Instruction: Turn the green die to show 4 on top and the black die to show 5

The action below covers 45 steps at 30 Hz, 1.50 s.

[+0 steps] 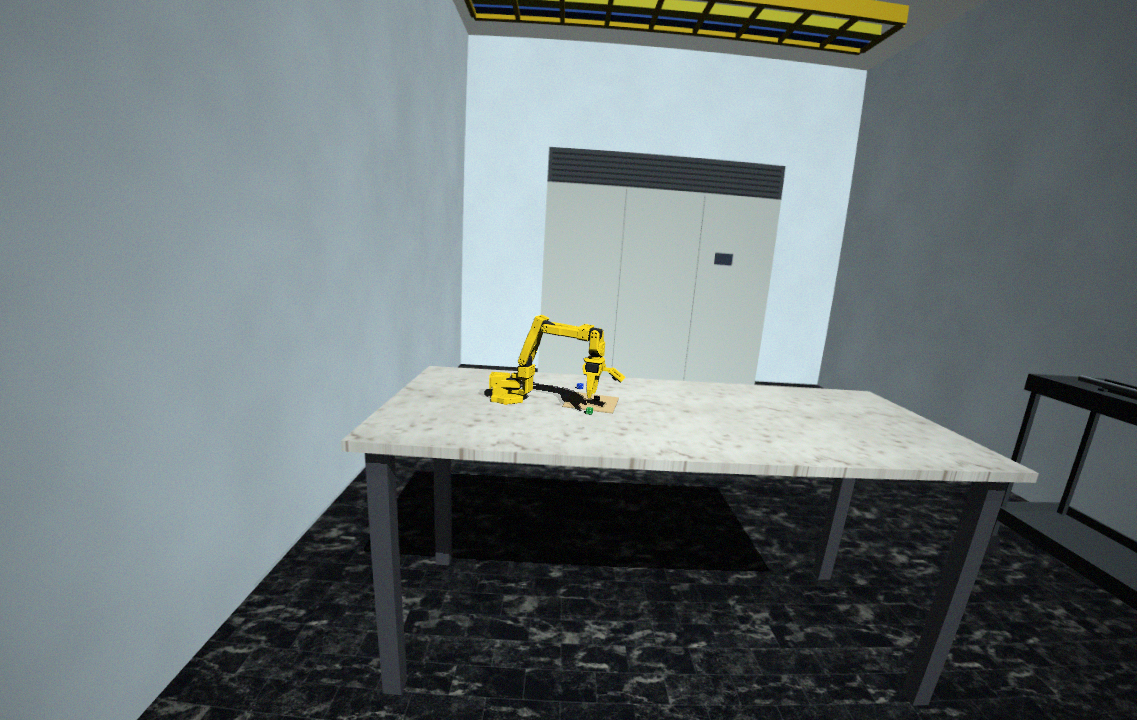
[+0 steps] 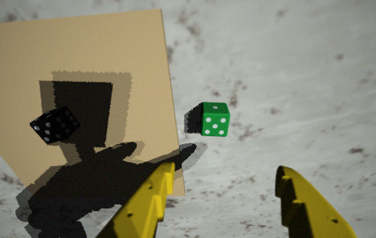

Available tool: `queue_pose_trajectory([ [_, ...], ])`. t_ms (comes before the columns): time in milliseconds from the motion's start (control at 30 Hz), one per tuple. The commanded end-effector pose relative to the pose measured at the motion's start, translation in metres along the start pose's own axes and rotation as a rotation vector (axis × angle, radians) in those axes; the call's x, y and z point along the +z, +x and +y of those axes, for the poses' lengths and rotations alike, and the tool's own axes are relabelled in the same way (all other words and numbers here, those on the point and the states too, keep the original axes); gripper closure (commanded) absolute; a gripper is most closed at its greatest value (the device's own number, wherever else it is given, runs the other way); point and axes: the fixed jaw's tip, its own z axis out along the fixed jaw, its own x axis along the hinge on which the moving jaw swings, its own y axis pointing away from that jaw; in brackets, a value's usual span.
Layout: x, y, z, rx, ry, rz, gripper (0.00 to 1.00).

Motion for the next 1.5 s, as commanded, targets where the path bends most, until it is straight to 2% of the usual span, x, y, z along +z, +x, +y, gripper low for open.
queue_pose_trajectory([
  [0, -0.003, -0.002, -0.001, -0.003, 0.0, -0.024, 0.75],
  [367, 0.006, -0.003, -0.001, -0.003, 0.0, -0.024, 0.75],
  [867, 0.032, -0.004, -0.001, -0.003, 0.0, -0.024, 0.75],
  [1200, 0.04, -0.003, -0.001, -0.003, 0.0, -0.024, 0.75],
  [1467, 0.042, -0.003, -0.001, -0.003, 0.0, -0.024, 0.75],
])
